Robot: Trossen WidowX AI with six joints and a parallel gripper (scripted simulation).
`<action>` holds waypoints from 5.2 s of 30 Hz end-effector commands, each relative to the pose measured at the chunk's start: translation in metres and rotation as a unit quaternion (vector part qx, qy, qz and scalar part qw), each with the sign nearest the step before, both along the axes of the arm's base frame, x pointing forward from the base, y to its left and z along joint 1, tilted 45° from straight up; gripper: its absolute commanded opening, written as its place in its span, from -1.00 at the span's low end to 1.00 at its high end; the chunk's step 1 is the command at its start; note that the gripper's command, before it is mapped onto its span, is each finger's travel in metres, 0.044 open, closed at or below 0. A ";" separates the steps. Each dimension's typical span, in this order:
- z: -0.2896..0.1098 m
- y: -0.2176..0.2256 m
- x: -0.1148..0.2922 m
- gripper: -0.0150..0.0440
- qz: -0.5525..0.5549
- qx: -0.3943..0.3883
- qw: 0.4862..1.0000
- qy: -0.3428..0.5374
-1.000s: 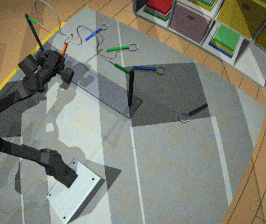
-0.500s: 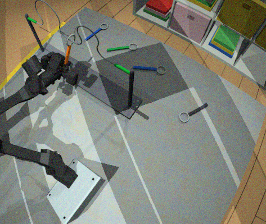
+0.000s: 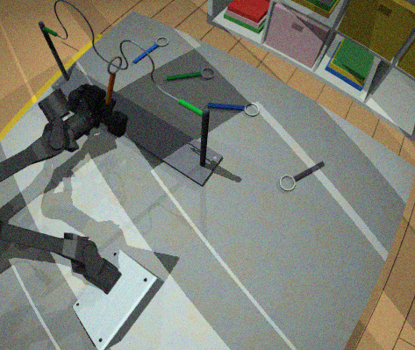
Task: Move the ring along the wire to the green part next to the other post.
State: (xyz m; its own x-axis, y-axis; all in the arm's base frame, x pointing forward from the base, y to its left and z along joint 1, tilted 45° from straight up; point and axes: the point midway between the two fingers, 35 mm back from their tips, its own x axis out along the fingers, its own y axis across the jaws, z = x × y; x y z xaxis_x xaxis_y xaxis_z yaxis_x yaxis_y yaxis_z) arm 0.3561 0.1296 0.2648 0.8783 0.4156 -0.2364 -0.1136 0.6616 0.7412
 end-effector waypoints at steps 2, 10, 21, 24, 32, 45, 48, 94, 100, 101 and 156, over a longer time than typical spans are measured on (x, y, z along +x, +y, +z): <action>-0.006 -0.006 -0.001 -1.00 0.001 -0.014 1.000 -0.002; -0.017 -0.018 -0.001 -1.00 0.000 -0.052 0.999 -0.002; -0.033 -0.040 -0.001 -1.00 -0.002 -0.135 0.991 0.000; -0.038 -0.048 -0.001 -1.00 -0.003 -0.167 0.986 0.000; -0.047 -0.073 -0.001 -1.00 -0.006 -0.257 0.966 0.002; -0.052 -0.119 -0.002 -1.00 -0.009 -0.409 0.913 0.005; -0.051 -0.130 -0.002 -1.00 -0.010 -0.443 0.897 0.005; 0.011 -0.228 -0.004 -1.00 -0.017 -0.764 0.645 0.011; 0.017 -0.232 -0.005 -1.00 -0.017 -0.777 0.629 0.011; 0.018 -0.232 -0.005 -1.00 -0.017 -0.779 0.626 0.011; 0.013 -0.216 -0.004 -1.00 -0.013 -0.552 0.834 0.008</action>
State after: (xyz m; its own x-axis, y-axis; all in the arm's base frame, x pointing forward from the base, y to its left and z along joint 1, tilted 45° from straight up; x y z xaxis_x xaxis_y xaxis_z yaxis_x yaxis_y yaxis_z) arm 0.3506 -0.0892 0.2804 0.8777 -0.1213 -0.4636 -0.0825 0.9148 -0.3955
